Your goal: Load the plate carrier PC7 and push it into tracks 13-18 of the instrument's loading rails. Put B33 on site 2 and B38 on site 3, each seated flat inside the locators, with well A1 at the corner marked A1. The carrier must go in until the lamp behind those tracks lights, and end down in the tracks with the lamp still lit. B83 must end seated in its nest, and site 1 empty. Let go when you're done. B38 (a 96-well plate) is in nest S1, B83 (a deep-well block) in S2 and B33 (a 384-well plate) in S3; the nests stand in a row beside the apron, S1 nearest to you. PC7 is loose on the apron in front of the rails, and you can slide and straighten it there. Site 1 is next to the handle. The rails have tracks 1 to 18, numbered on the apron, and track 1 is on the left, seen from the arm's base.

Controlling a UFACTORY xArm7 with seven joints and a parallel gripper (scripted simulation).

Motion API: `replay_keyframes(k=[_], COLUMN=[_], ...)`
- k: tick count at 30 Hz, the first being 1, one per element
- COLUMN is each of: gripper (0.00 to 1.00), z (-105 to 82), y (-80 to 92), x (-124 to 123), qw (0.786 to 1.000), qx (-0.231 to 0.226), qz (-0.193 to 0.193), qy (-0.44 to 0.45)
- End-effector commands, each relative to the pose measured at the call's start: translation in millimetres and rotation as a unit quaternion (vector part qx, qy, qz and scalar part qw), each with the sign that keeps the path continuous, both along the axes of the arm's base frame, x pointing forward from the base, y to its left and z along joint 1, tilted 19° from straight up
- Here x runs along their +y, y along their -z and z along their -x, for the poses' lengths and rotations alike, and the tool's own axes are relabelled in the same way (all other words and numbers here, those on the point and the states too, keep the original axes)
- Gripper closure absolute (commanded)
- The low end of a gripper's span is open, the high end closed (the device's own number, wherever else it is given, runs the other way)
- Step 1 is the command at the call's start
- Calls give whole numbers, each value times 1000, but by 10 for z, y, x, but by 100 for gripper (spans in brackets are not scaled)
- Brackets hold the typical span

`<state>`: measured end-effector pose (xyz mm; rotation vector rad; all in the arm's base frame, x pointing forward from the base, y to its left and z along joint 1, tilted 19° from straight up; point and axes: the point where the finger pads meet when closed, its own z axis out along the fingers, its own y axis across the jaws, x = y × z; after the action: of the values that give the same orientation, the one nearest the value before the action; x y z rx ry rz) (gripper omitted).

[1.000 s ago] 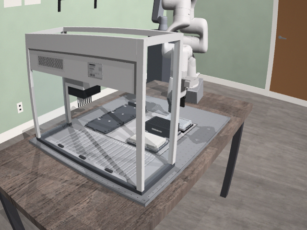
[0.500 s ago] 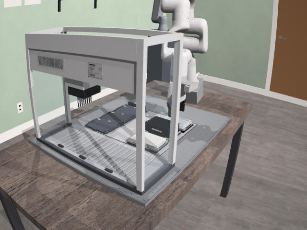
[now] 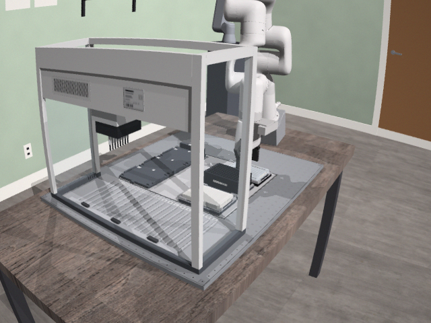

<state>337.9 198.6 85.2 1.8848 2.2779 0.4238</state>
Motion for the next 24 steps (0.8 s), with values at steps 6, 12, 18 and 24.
replay_keyframes(k=[6,12,18,24], gripper=[0,0,0,0], z=[-13,-21,-32,-44], y=[-12,13,51,90], x=[9,11,16,21], qw=[1000,1000,1000,1000], qx=[-2,-2,-2,-2], qz=[-1,-1,-1,-1], qy=[0,0,0,0])
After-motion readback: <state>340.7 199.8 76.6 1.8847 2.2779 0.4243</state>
